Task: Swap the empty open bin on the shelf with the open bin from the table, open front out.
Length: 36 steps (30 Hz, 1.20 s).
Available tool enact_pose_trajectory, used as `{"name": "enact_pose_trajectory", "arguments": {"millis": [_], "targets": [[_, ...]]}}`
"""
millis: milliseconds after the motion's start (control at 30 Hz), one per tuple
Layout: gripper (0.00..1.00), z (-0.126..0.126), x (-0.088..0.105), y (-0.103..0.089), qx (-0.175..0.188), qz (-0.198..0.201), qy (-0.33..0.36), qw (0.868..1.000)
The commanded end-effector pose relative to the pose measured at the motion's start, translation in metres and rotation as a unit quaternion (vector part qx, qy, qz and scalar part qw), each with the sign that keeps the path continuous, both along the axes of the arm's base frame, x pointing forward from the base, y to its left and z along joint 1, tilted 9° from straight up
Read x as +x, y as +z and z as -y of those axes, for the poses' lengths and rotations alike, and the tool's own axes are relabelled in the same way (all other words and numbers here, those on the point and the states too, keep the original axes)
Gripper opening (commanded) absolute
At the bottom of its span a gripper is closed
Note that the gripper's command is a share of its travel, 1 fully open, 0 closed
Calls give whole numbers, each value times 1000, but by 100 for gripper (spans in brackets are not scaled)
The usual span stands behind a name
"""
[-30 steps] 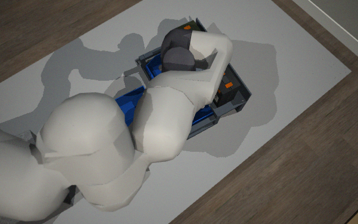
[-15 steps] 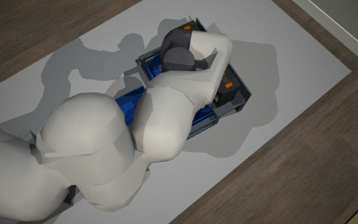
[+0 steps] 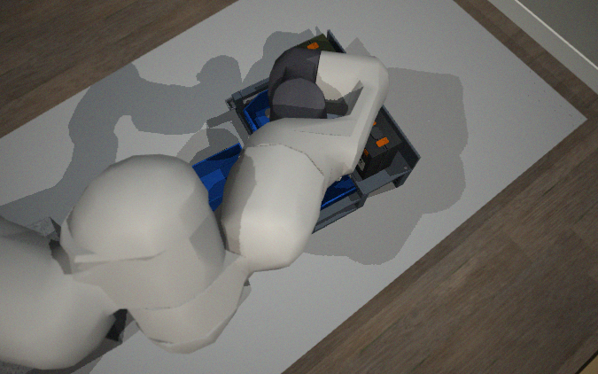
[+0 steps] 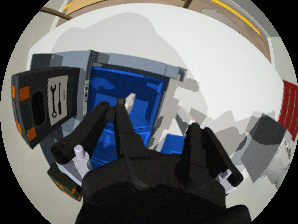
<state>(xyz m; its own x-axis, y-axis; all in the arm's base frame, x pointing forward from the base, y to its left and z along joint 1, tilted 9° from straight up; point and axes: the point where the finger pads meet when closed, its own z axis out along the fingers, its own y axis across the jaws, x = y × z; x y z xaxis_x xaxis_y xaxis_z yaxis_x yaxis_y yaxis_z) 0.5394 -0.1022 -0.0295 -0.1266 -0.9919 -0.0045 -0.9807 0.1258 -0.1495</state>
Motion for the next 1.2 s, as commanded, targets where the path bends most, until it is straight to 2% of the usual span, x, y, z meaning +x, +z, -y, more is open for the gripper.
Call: {"name": "enact_pose_trajectory", "arguments": {"millis": [0, 667, 1167], "targets": [[57, -1, 0, -1, 0, 1, 4, 1000], [57, -1, 1, -3, 0, 1, 4, 1000], [57, -1, 2, -12, 0, 1, 4, 1000]]}}
